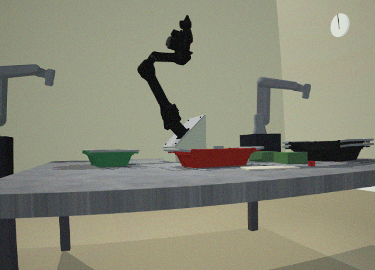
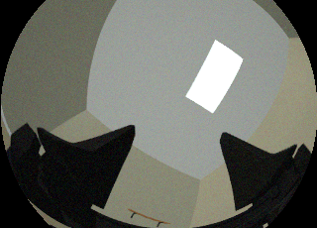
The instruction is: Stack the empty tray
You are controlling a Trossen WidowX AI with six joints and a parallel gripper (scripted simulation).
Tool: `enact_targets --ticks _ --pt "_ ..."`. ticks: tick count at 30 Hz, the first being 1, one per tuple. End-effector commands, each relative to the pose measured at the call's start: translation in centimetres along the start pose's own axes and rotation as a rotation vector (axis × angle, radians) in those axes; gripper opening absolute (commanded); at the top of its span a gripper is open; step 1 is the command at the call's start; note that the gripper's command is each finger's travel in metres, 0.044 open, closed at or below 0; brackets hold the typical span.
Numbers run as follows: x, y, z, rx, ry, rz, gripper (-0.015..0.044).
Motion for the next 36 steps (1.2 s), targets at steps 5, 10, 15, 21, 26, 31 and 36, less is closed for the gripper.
enact_targets --ticks 5,10,15,21,26,31,36 --pt "0.0 0.0 0.0 0.0 0.0 0.0 0.0269" --pt "-1.7 -0.2 -0.7 -0.021 0.044 0.041 0.0138" --pt "-7.5 -0.1 -3.9 -0.083 0.073 0.263 0.0082" --pt "-14.2 -1.5 -8.4 -0.186 0.101 0.53 0.0082" --pt "-19.2 -3.9 -12.6 -0.298 0.134 0.742 0.0082" --pt "-22.3 -7.0 -16.9 -0.388 0.094 0.875 0.0082" --pt "-24.1 -8.8 -19.1 -0.463 0.114 0.978 0.0082"
Point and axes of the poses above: the point midway between the two fingers, 35 mm back from their tips, its own y axis out along the fingers, its own z axis across the jaws, x = y × z, the point moved 9 cm from there along -y, back along the fingers, and after that the axes turned 9 degrees about y, right-handed, at the moved point
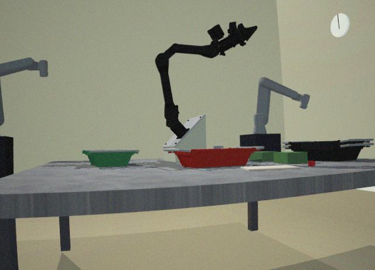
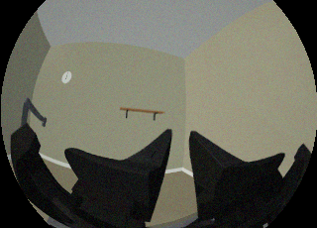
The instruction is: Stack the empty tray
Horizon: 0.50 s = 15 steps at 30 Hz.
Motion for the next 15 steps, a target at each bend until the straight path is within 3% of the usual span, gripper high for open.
enact_targets --ticks 1,15 --pt "-1.5 0.8 -1.3 -0.04 0.02 0.075 0.0082" --pt "-11.5 2.1 -15.1 -0.43 0.246 0.564 0.0082"
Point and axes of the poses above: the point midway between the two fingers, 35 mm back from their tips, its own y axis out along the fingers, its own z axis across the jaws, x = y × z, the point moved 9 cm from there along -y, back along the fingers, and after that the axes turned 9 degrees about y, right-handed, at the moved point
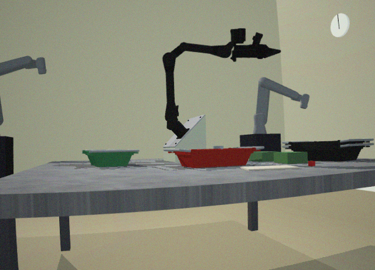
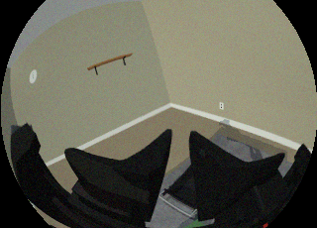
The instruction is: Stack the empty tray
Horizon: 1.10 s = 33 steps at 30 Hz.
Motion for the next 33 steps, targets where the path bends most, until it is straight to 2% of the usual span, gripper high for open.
enact_targets --ticks 1,12,23,33 --pt "-1.8 2.0 -3.4 -0.116 0.065 0.137 0.0082" --pt "-8.5 4.6 -15.8 -0.549 0.287 0.588 0.0082" --pt "-15.7 1.7 -27.4 -1.01 0.456 1.049 0.0082" --pt "-17.6 1.7 -28.9 -1.037 0.462 1.077 0.0082"
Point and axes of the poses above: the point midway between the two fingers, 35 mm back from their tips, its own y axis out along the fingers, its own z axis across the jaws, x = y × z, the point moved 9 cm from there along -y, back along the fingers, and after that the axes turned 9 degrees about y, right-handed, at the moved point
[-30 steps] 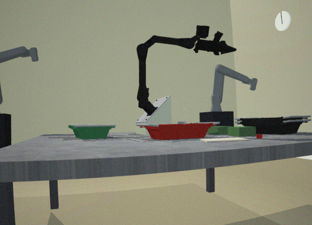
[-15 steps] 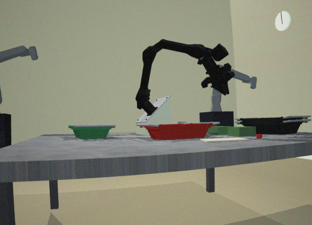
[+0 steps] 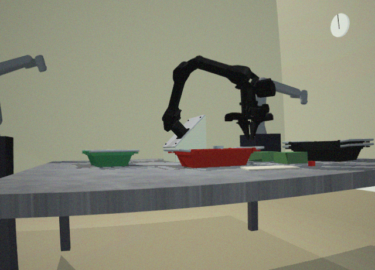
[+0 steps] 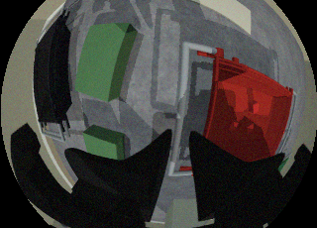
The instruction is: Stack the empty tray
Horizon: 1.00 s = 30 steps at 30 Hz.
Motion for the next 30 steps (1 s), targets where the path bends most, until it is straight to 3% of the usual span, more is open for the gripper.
enact_targets --ticks 1,9,30 --pt "-0.1 1.8 0.0 -0.012 -0.007 0.007 0.0082" --pt "-0.2 5.4 -0.1 -0.015 -0.007 0.007 0.0082" --pt "0.5 1.9 -4.3 -0.016 -0.008 0.007 0.0082"
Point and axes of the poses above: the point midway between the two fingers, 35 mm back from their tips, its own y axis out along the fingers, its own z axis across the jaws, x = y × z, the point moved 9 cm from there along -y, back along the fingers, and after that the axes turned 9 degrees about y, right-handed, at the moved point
